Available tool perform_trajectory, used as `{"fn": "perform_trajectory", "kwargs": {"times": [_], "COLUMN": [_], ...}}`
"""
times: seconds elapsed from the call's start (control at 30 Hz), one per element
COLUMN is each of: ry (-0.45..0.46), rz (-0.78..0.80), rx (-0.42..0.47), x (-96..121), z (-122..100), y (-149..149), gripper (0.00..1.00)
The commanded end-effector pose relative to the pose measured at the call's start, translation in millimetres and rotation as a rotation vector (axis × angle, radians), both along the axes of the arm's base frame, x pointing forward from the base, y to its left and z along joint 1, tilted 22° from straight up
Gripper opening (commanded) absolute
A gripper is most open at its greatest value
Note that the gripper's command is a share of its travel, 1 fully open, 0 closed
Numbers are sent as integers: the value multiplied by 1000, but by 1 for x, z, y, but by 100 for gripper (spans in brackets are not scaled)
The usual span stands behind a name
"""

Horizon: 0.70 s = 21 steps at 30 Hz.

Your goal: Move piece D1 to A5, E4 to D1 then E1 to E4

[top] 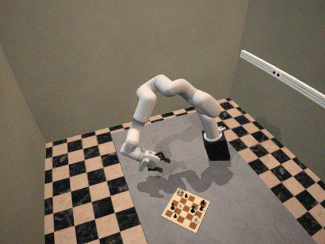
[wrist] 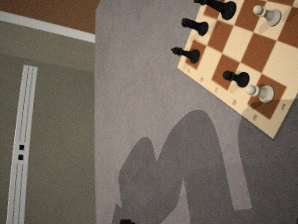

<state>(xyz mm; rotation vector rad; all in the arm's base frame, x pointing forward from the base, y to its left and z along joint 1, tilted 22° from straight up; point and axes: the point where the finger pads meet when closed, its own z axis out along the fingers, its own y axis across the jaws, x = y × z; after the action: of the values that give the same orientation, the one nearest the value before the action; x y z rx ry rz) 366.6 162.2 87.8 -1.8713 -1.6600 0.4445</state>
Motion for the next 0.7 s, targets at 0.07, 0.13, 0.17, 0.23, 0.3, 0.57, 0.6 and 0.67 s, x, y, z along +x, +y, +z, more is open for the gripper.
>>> {"fn": "perform_trajectory", "kwargs": {"times": [0.07, 0.13, 0.17, 0.23, 0.3, 0.57, 0.6, 0.67], "ry": [-126, -126, -172, -172, -219, -310, -353, -353], "rz": [174, 174, 231, 231, 288, 396, 447, 447], "rx": [191, 191, 248, 248, 301, 399, 442, 442], "x": [49, 49, 64, 64, 79, 106, 119, 119], "z": [-1, -1, -1, -1, -1, 0, 1, 1], "y": [13, 13, 17, 17, 20, 26, 29, 29], "gripper": [100, 100, 100, 100, 100, 100, 100, 100]}}
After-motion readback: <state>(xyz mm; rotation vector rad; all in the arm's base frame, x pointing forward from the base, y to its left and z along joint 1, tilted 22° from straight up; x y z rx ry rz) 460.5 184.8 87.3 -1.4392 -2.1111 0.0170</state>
